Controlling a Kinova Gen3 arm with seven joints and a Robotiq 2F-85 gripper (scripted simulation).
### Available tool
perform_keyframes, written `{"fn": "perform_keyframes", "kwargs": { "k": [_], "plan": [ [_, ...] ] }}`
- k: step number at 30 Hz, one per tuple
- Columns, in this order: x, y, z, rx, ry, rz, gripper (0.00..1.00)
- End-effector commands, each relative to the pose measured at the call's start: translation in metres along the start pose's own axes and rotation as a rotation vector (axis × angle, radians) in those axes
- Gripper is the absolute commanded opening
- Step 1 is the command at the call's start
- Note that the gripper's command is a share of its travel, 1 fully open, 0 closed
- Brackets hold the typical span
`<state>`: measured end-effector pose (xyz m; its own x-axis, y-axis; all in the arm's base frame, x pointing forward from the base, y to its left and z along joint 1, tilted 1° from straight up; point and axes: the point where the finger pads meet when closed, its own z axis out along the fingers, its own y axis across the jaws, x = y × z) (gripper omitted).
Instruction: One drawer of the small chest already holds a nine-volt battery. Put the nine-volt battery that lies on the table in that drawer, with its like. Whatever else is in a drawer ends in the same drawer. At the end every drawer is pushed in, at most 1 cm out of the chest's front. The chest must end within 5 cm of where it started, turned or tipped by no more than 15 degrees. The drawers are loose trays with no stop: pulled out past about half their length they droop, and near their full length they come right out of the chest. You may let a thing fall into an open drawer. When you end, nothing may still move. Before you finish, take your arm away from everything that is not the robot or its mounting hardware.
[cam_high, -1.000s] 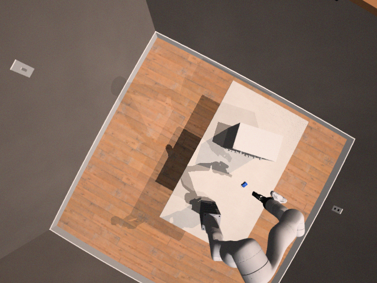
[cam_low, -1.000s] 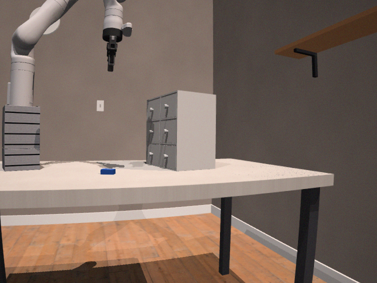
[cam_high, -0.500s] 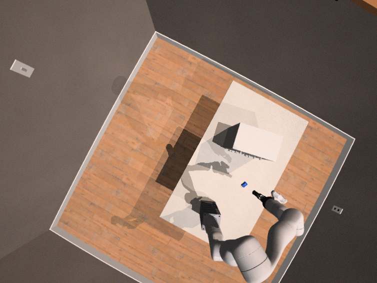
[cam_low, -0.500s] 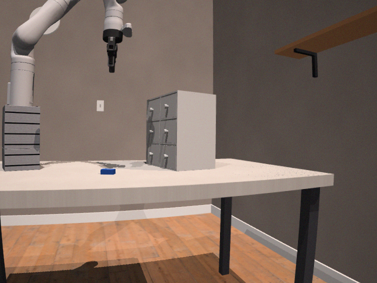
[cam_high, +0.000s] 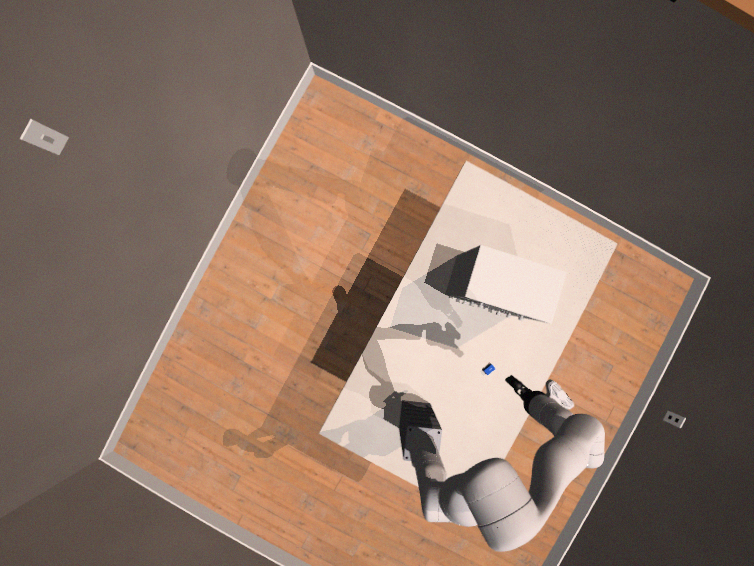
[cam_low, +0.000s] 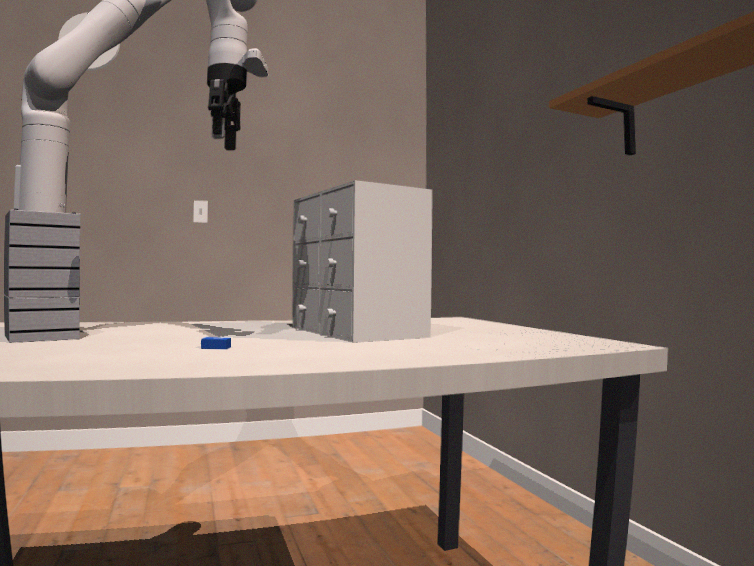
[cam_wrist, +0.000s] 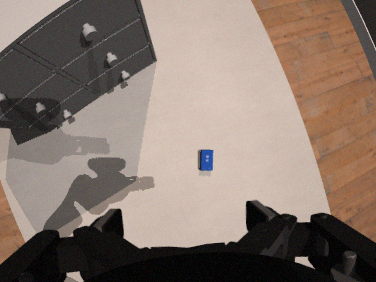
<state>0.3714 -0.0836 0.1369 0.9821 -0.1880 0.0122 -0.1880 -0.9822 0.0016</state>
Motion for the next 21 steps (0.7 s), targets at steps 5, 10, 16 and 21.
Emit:
{"fn": "perform_keyframes", "kwargs": {
  "k": [5,10,16,21],
  "plan": [
    [0.000,0.001,0.007,-0.006,-0.005,0.090,1.00],
    [0.002,0.000,0.013,-0.007,-0.005,0.205,1.00],
    [0.003,-0.001,0.021,-0.007,-0.004,0.360,1.00],
    [0.004,-0.002,0.025,-0.007,-0.004,0.443,1.00]
  ]
}}
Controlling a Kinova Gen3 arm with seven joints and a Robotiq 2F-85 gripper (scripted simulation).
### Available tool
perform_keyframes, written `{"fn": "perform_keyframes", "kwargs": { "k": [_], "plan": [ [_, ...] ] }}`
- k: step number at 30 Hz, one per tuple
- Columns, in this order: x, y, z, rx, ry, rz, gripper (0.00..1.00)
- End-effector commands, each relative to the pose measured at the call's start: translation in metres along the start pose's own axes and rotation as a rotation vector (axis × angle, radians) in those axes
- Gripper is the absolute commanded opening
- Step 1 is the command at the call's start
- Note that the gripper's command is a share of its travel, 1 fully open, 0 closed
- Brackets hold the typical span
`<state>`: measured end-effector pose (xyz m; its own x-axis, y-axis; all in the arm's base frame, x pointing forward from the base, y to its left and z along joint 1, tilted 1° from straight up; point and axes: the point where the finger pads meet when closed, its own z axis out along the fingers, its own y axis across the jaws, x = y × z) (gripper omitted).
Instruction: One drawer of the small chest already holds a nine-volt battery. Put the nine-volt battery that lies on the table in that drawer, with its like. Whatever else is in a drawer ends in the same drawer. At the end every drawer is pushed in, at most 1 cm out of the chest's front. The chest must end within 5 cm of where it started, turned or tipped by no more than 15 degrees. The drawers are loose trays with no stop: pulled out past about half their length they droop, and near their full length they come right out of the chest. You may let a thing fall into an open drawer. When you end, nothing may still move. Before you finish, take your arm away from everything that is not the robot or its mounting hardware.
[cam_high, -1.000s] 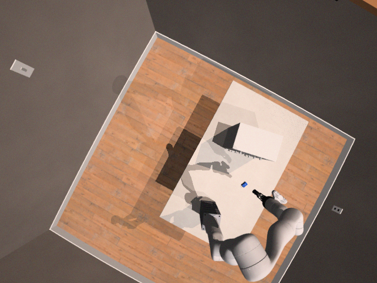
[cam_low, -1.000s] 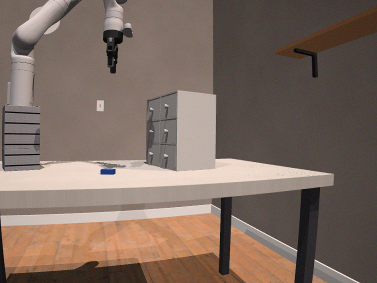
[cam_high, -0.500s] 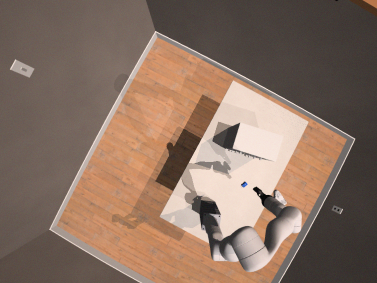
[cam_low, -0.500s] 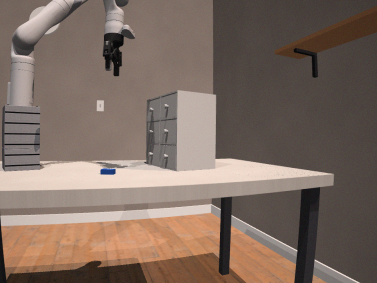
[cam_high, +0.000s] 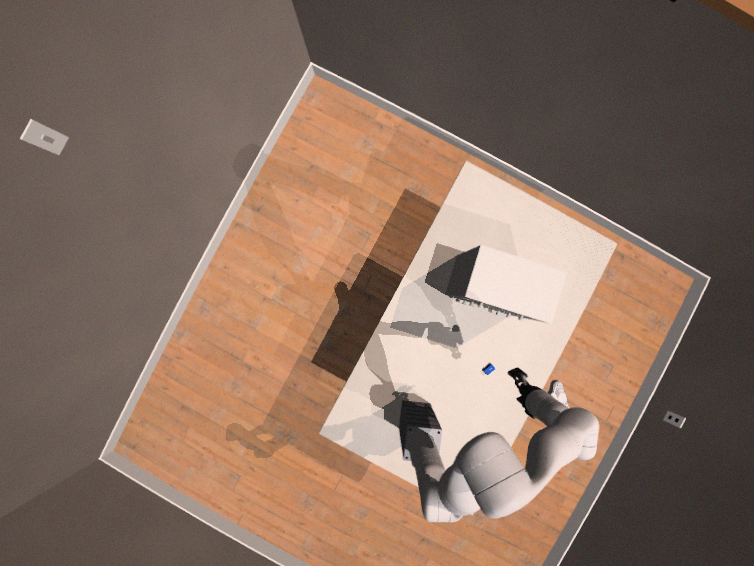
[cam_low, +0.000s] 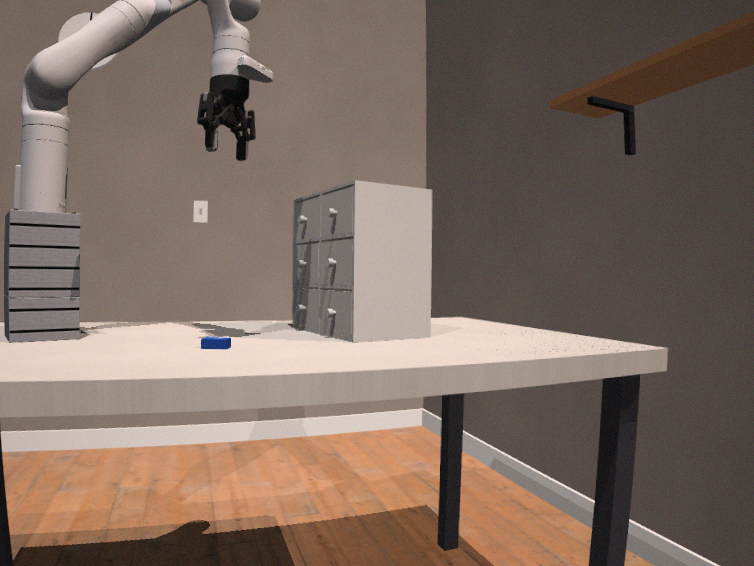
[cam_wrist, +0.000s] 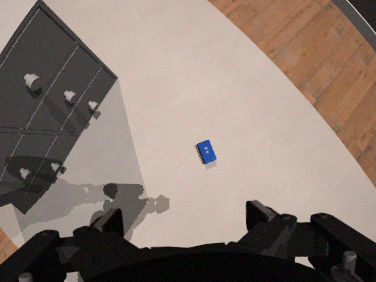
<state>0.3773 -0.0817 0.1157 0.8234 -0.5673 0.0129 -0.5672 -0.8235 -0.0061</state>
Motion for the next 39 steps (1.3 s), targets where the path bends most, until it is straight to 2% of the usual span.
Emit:
{"fn": "perform_keyframes", "kwargs": {
  "k": [1,39],
  "plan": [
    [0.000,0.001,0.005,-0.010,-0.003,0.057,1.00],
    [0.009,-0.009,0.060,-0.011,0.003,1.095,1.00]
  ]
}}
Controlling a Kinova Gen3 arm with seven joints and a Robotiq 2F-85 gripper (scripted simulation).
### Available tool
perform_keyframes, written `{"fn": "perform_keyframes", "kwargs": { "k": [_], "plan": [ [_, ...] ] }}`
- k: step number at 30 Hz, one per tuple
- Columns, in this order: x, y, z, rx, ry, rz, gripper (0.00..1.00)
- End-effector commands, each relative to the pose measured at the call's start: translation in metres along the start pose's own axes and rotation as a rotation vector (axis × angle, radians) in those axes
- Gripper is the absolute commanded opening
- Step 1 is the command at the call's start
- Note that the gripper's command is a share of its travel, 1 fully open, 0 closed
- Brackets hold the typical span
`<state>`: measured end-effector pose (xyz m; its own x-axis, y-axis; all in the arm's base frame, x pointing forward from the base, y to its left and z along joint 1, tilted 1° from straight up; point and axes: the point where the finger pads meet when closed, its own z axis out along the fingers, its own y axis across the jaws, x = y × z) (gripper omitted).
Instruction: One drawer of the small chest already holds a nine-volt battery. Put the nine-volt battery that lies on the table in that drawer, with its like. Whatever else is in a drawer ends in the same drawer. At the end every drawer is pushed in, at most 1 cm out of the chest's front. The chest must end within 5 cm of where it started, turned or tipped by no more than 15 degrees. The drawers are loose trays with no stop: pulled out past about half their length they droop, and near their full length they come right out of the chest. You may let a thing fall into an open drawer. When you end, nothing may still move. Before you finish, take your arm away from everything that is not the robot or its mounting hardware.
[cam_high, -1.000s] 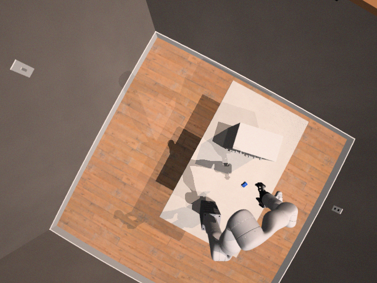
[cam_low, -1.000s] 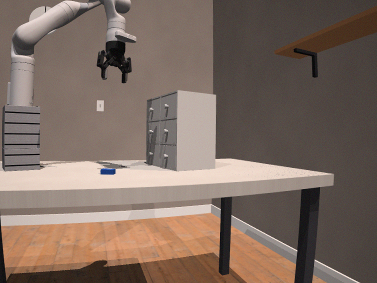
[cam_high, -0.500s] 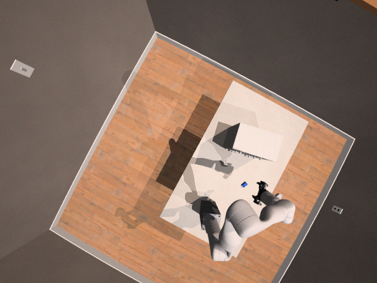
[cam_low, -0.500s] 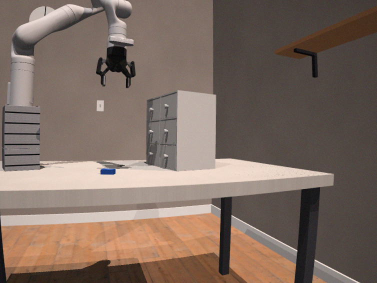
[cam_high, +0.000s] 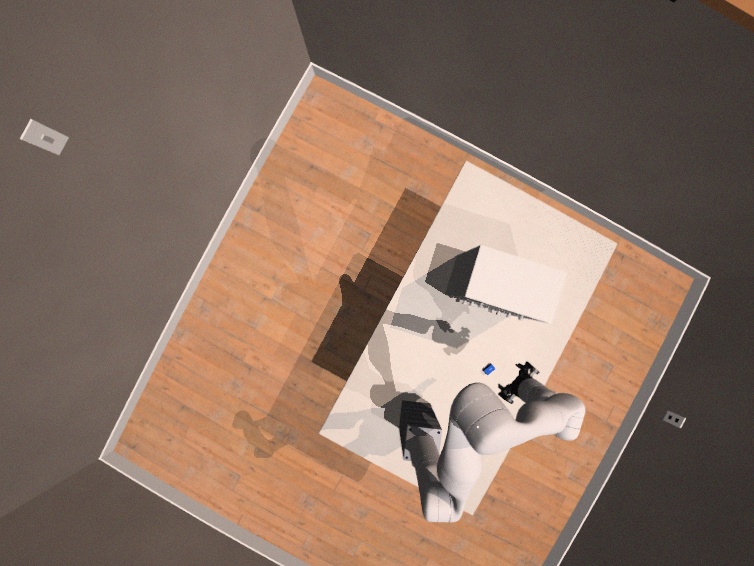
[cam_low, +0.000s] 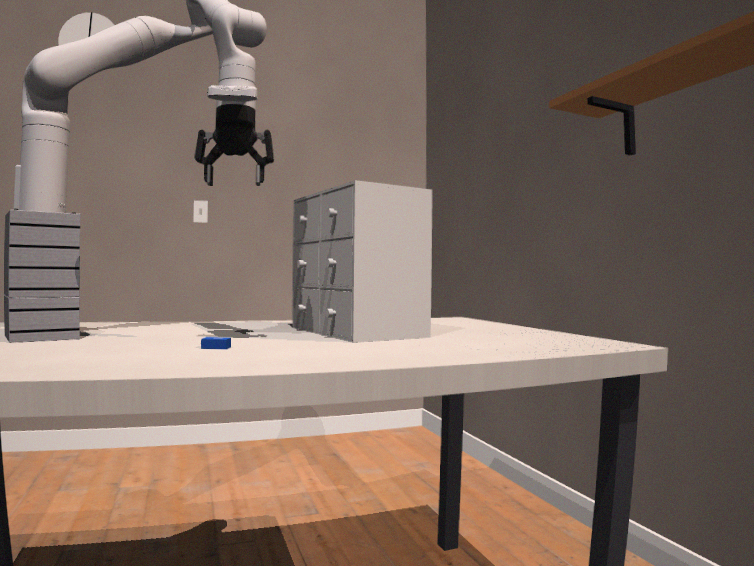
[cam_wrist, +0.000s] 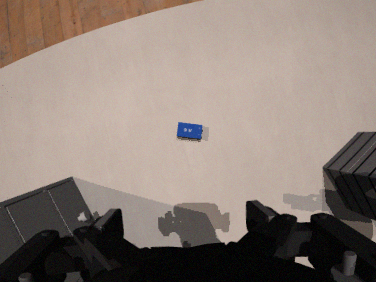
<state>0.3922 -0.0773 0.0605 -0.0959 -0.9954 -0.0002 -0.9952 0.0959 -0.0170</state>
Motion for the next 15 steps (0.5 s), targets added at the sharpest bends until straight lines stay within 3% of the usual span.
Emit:
{"fn": "perform_keyframes", "kwargs": {
  "k": [1,15],
  "plan": [
    [0.002,0.001,0.006,-0.011,0.009,0.061,1.00],
    [0.000,-0.003,0.024,-0.009,0.011,0.389,1.00]
  ]
}}
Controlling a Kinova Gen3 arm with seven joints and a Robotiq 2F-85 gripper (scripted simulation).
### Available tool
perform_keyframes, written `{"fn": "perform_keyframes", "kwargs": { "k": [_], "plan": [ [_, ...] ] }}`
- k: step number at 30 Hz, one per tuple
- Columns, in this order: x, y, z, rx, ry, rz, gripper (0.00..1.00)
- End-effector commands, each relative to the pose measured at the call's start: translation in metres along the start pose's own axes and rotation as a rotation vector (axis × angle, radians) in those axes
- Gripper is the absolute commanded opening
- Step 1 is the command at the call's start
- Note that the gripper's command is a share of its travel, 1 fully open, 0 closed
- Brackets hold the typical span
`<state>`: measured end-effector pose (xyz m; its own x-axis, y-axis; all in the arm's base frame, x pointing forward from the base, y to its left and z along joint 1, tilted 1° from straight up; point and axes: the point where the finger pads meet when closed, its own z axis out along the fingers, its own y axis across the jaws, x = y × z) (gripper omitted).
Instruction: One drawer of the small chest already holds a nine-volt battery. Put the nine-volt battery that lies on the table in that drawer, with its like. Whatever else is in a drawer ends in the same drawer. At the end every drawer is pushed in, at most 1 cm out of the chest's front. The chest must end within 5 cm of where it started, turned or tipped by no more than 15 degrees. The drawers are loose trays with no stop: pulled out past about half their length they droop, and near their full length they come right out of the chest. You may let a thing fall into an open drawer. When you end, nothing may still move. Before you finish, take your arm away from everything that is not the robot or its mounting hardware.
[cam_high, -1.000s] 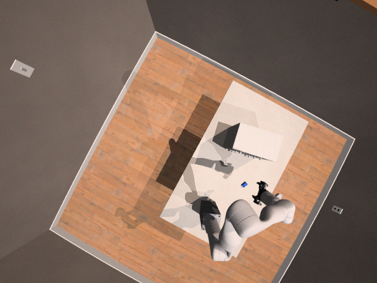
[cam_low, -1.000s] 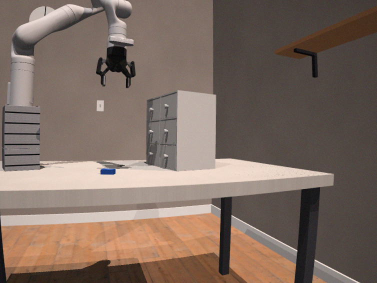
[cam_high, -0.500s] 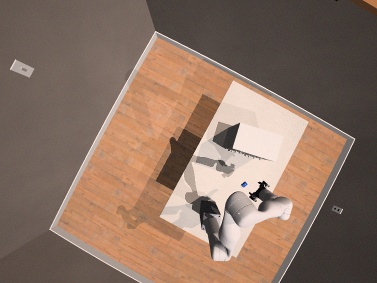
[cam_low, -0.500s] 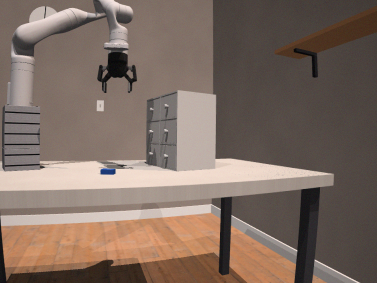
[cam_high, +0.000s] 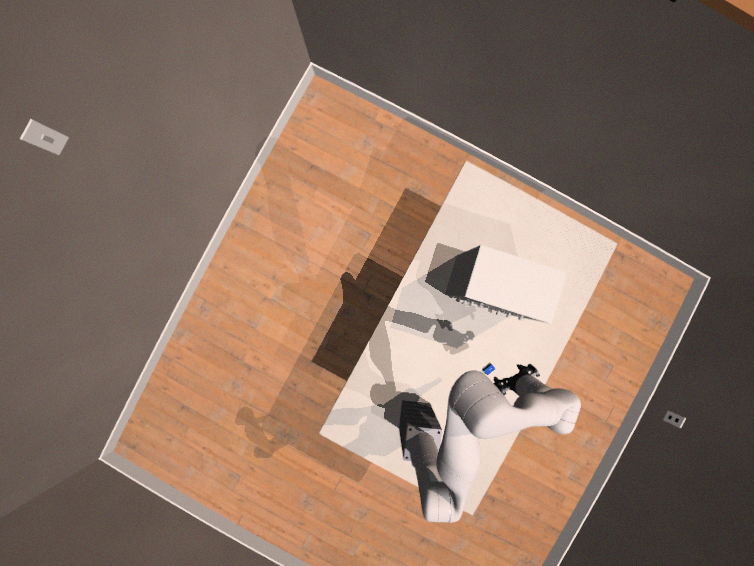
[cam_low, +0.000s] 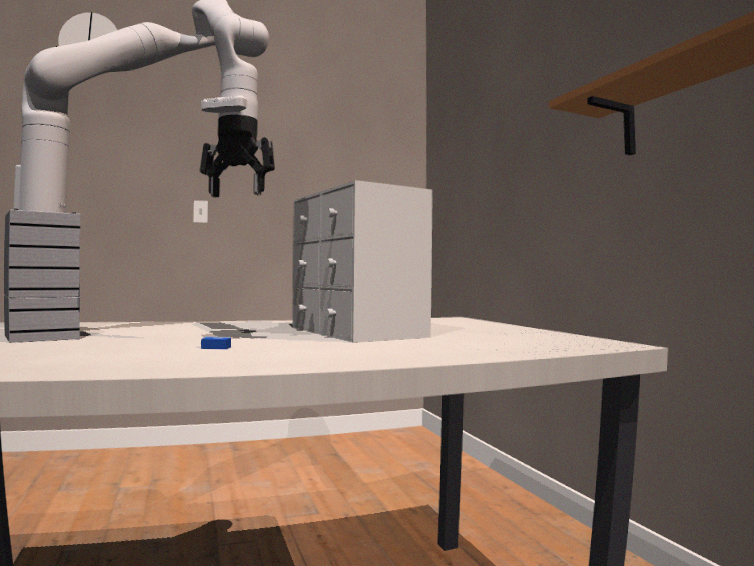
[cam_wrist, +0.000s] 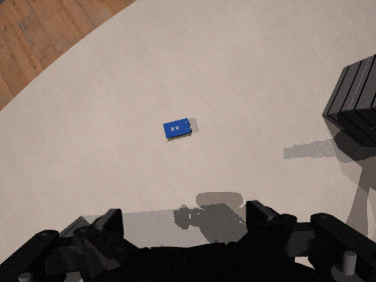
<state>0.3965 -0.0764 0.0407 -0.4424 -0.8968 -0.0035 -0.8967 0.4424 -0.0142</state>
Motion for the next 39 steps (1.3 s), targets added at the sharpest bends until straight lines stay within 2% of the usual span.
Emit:
{"fn": "perform_keyframes", "kwargs": {
  "k": [1,9,24,39],
  "plan": [
    [0.002,0.000,0.005,-0.005,0.009,0.052,1.00],
    [0.000,-0.001,0.015,-0.004,0.010,0.241,1.00],
    [-0.002,-0.004,0.029,-0.003,0.011,0.491,1.00],
    [-0.004,-0.006,0.038,-0.002,0.011,0.663,1.00]
  ]
}}
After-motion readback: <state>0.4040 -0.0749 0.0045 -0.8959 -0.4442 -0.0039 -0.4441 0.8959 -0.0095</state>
